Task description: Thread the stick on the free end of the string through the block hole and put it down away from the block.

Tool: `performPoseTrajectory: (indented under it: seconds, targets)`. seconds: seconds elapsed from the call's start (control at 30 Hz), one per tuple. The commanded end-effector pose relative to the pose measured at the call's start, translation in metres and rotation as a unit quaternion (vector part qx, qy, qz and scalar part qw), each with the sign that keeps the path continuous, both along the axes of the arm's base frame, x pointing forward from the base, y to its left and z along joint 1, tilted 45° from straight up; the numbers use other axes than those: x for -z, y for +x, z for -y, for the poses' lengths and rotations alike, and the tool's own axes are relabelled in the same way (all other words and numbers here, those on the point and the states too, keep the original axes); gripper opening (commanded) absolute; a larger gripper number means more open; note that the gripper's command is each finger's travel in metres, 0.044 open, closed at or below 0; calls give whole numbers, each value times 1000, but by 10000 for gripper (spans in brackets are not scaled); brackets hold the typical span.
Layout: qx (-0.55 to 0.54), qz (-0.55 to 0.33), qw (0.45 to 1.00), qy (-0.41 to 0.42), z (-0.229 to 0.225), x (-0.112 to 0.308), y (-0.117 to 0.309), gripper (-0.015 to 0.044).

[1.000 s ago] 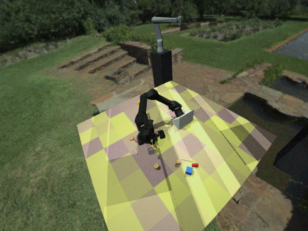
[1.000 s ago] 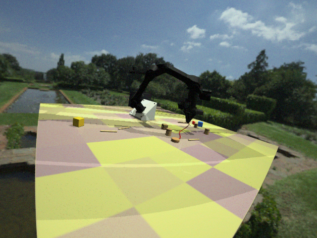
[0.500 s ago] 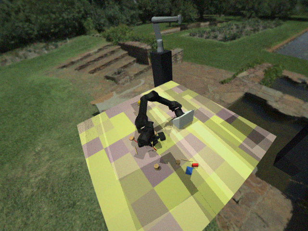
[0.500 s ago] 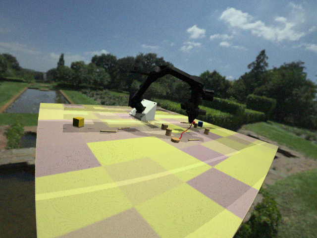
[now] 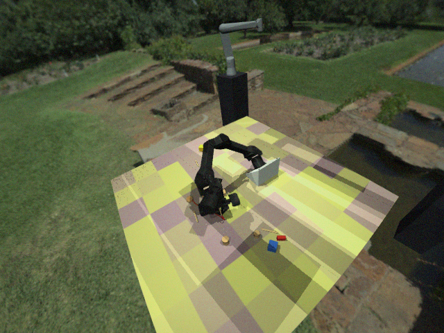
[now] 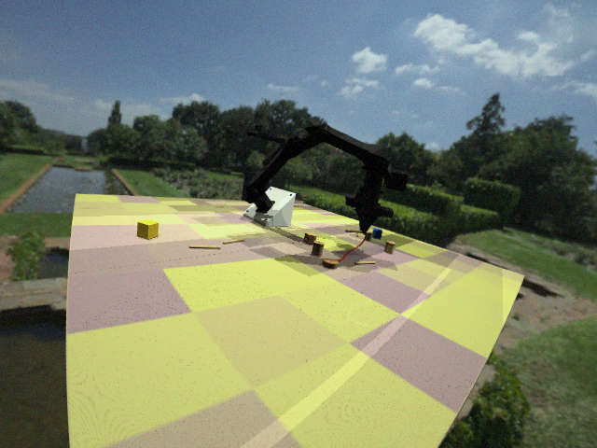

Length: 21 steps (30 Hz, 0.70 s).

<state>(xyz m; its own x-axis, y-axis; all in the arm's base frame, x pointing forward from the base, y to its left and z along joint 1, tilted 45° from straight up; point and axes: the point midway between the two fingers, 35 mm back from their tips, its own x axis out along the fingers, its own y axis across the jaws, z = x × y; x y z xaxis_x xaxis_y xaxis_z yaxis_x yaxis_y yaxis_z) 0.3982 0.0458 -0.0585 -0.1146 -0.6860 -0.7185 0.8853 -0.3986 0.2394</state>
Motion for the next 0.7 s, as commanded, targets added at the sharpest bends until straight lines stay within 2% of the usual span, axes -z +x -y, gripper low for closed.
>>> performPoseTrajectory:
  seconds: [0.0, 0.67]
  targets:
    - [1, 0, 1000, 1, -4, 4, 2, 0]
    - [4, 4, 1000, 3, -20, 21, 12, 0]
